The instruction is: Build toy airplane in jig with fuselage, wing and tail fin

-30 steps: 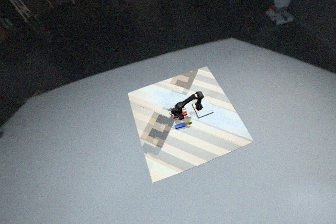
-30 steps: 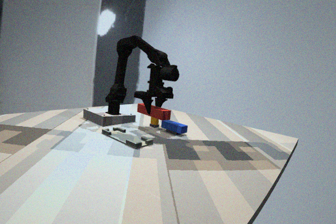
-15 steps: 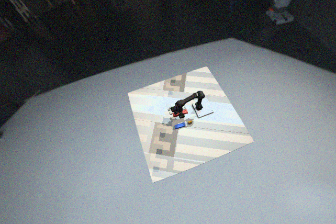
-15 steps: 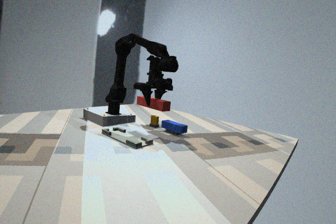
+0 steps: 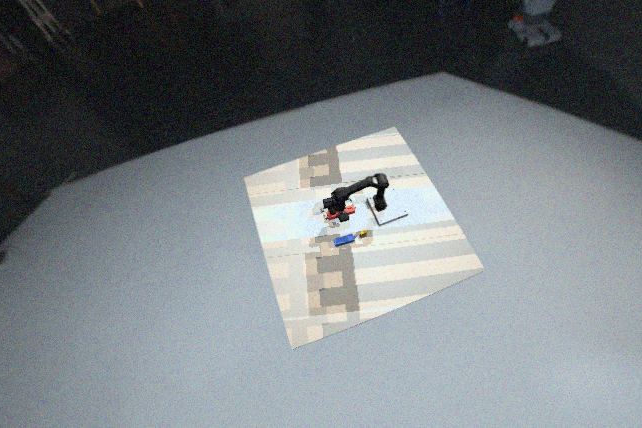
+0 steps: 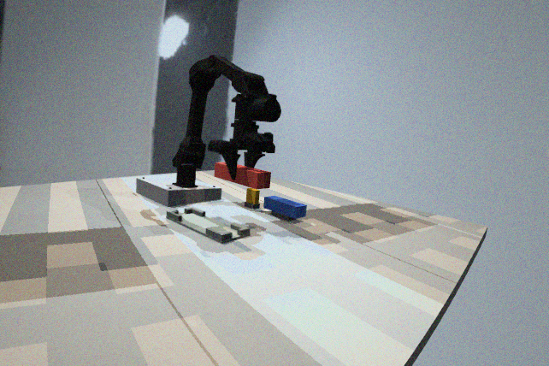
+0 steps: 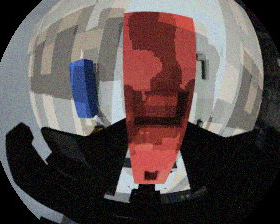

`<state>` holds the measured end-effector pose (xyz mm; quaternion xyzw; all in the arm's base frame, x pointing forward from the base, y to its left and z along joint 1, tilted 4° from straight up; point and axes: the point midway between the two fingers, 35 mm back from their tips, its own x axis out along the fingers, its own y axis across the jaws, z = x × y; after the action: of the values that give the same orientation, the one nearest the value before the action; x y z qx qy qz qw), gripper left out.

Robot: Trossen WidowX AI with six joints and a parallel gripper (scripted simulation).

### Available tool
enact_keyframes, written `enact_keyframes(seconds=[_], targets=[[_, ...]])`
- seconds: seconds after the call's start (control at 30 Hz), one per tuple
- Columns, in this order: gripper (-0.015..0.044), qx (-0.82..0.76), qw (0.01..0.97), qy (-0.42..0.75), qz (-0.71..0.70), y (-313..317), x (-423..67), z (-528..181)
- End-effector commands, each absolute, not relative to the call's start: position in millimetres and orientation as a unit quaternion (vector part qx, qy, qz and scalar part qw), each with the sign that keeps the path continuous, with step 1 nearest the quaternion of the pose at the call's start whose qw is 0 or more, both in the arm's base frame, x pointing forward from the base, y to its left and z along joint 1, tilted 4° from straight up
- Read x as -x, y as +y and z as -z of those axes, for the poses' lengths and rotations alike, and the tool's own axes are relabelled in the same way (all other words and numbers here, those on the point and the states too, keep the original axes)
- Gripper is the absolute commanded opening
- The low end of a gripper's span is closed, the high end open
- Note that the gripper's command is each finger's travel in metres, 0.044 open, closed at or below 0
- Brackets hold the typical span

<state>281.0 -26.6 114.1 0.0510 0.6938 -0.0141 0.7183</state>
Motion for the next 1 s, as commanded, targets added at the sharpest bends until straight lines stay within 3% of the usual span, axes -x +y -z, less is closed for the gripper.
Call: enact_keyframes(seconds=[0.0, 0.97], targets=[[0.0, -0.048, 0.717, 0.695, 0.011, -38, -281, -107], [0.0, -0.027, 0.718, 0.695, -0.006, -121, -269, -64]])
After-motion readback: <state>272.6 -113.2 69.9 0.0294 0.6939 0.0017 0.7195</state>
